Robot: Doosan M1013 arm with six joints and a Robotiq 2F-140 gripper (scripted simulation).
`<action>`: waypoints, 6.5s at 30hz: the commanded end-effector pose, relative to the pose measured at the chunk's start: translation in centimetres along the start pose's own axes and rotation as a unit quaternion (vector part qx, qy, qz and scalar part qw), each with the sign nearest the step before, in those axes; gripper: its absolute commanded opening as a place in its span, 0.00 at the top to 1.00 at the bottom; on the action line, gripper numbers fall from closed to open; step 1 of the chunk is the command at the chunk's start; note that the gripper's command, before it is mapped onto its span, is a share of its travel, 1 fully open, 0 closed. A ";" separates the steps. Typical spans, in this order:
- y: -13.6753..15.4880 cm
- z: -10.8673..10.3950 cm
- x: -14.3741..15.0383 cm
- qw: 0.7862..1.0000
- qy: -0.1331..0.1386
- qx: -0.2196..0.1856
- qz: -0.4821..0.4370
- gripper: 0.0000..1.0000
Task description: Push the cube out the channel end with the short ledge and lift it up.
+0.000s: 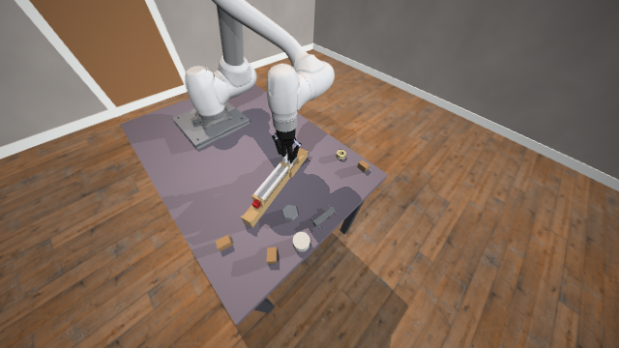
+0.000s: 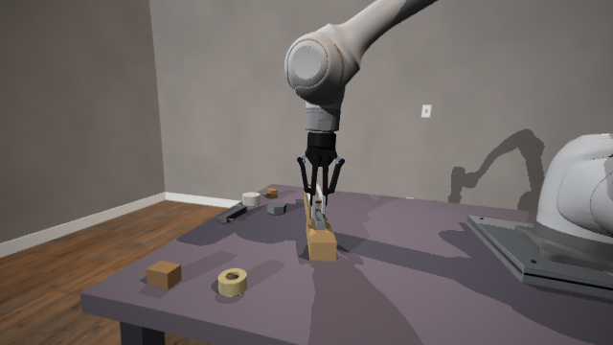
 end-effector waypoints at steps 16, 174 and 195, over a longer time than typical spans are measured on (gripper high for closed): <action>0.0 0.0 0.0 1.000 0.000 0.000 0.000 1.00; 7.7 0.3 -0.9 1.000 0.000 0.000 0.000 1.00; 5.8 0.3 -0.7 1.000 0.000 0.000 0.000 1.00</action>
Point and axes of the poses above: the point where the finger pads meet when closed, its own z axis out along the fingers, its own x axis across the jaws, y = z × x, the point moved 7 cm from there along -z, back along the fingers, and after that the axes turned 7 degrees about -z, right-handed, at the moved point
